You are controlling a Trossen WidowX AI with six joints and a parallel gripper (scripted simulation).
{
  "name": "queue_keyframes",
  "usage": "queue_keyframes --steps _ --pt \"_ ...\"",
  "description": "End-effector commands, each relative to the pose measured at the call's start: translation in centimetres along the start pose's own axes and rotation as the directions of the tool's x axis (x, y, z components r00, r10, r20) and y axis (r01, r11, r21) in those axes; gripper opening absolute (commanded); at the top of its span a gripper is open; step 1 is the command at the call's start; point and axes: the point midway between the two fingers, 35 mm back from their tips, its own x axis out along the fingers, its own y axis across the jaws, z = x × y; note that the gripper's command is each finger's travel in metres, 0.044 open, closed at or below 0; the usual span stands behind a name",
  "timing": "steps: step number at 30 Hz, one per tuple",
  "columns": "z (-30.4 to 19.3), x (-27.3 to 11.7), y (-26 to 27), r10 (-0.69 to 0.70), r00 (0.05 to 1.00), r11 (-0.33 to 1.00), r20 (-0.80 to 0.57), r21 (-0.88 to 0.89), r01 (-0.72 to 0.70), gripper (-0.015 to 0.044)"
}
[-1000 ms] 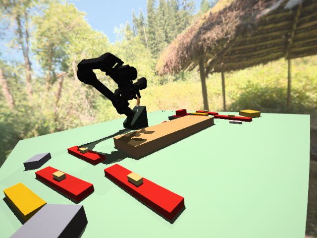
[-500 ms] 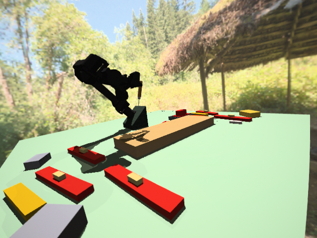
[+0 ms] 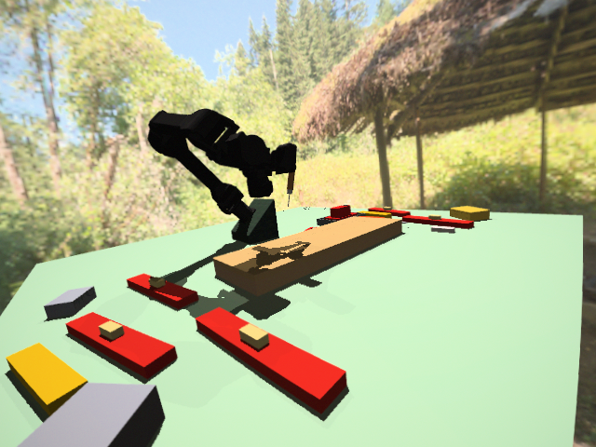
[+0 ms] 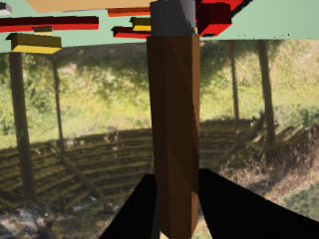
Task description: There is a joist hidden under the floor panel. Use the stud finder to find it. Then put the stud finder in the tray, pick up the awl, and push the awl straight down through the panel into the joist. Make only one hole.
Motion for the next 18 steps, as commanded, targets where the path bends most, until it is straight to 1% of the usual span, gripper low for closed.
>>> queue_keyframes --steps 1,10,18 --pt "0.0 2.3 2.2 0.011 1.0 1.0 -0.016 0.0 -0.011 0.0" --pt "0.7 7.0 5.5 0.022 0.999 1.0 -0.032 0.011 -0.022 0.0" --pt "0.7 7.1 5.5 0.023 0.999 1.0 -0.033 0.011 -0.022 0.0"
